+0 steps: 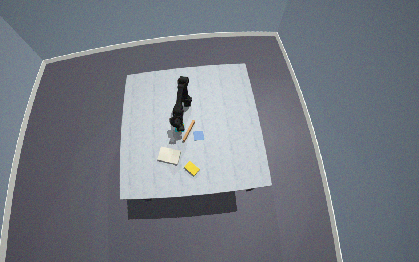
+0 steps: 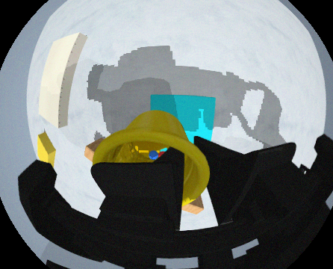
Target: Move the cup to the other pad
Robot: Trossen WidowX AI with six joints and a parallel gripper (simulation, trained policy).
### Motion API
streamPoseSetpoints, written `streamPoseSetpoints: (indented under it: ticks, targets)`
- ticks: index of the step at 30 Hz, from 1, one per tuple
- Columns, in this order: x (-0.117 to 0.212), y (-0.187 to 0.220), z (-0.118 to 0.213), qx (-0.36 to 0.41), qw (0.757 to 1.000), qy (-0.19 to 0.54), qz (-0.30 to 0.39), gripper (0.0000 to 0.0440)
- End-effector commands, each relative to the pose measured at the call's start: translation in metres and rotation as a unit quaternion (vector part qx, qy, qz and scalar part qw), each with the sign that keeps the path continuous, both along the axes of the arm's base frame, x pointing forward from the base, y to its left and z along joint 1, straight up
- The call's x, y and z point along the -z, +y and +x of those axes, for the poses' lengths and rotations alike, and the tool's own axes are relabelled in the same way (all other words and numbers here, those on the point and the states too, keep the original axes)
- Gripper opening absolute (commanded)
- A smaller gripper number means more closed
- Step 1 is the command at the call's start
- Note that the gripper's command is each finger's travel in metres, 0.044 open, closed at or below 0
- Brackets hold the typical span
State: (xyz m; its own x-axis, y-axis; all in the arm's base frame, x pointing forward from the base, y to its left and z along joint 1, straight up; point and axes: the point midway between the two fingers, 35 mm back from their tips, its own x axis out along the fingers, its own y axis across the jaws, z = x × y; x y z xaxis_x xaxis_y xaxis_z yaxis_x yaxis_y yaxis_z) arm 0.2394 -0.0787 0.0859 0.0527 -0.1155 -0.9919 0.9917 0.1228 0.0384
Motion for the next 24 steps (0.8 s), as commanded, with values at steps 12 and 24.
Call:
streamPoseSetpoints:
  ticks: [12,24]
  targets:
    - [0.022,-0.006,-0.021,0.033,0.999,0.000,-0.004,0.0079]
    - [0.008,-0.007,-0.019,0.045,0.997,-0.055,0.003,0.0184]
